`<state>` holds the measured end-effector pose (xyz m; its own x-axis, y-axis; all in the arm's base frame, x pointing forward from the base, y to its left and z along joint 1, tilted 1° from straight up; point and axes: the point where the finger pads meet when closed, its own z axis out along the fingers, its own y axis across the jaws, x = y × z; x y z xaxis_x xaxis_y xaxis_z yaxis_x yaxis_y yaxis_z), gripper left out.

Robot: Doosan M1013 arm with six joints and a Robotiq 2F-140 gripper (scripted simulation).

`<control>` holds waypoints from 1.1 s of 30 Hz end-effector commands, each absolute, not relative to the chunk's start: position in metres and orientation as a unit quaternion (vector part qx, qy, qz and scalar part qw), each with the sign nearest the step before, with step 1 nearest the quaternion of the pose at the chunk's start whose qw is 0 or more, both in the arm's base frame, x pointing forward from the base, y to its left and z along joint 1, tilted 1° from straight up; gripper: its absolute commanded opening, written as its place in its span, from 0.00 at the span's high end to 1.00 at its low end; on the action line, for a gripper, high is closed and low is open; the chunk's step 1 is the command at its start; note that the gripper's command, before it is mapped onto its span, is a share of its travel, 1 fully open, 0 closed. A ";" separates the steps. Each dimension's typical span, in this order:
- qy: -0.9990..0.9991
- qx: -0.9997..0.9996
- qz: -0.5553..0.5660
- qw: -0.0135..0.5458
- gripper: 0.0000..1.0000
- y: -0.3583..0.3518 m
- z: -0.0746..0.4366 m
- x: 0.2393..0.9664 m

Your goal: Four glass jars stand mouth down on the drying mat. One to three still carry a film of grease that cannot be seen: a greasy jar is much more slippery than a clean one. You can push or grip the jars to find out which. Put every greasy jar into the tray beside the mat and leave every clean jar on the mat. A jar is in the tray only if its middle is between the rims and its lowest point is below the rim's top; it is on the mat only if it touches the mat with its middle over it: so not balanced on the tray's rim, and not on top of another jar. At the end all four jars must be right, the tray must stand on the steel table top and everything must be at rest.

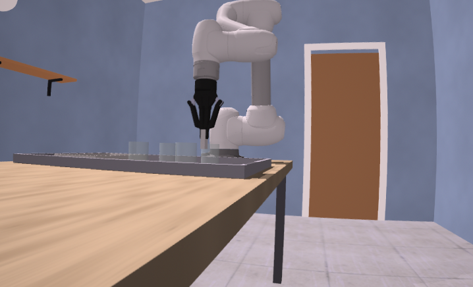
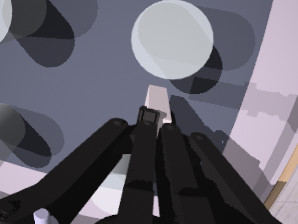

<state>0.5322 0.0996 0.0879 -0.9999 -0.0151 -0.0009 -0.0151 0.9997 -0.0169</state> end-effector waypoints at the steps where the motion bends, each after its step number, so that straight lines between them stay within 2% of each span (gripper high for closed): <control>1: 1.000 -0.004 -0.008 0.000 1.00 0.101 0.086 0.528; 33: 1.000 -0.004 -0.008 0.000 1.00 0.101 0.086 0.524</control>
<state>0.5283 0.0996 0.0876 -0.9999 -0.0151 -0.0003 -0.0151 0.9997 -0.0169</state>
